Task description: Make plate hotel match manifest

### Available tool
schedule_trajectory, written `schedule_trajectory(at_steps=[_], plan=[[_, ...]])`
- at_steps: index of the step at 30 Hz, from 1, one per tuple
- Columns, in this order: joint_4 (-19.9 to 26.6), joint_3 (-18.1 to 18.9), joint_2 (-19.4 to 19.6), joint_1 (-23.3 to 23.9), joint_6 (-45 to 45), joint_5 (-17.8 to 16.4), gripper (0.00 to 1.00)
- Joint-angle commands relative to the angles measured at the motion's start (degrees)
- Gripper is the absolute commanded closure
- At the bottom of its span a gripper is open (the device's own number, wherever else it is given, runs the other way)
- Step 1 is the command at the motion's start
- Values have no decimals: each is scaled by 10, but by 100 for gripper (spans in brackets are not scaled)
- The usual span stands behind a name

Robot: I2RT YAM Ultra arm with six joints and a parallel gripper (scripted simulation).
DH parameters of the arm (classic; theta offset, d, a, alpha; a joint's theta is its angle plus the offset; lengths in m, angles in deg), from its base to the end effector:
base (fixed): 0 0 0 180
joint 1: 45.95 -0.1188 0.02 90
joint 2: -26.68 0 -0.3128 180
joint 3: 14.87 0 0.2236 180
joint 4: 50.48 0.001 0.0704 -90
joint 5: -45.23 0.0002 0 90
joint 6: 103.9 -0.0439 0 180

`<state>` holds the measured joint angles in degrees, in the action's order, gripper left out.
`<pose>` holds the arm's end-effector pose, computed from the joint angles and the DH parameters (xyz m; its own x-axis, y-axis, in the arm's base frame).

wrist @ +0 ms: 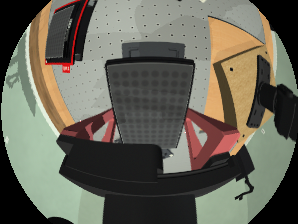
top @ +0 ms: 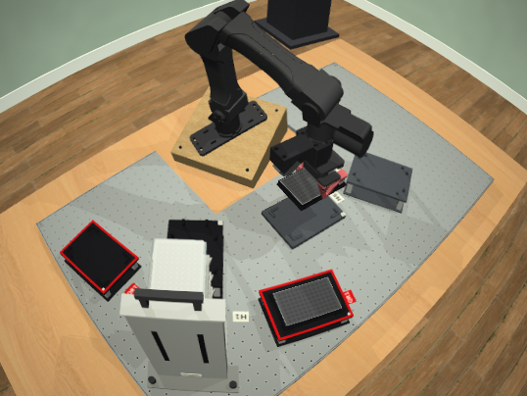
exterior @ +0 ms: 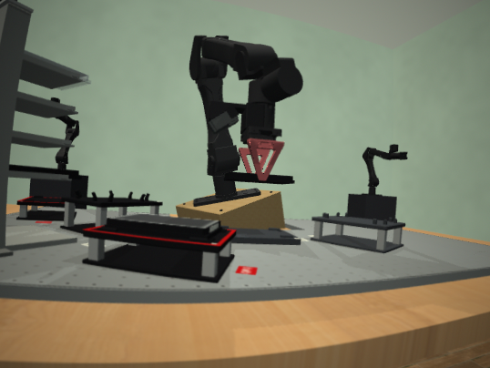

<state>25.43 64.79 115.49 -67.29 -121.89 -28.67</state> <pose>0.2311 0.0783 0.2838 -0.0248 0.9714 -0.2362 0.9837 0.0657 0.1672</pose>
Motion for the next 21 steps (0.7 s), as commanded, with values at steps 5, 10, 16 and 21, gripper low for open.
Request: schedule_trajectory(at_steps=[5, 10, 16, 21], plan=[[59, 38, -12, -16, -16, 3, 14], [78, 53, -14, -20, -21, 3, 14], [116, 86, -17, -30, -31, 4, 14], [148, 114, -17, -39, -40, 4, 14]])
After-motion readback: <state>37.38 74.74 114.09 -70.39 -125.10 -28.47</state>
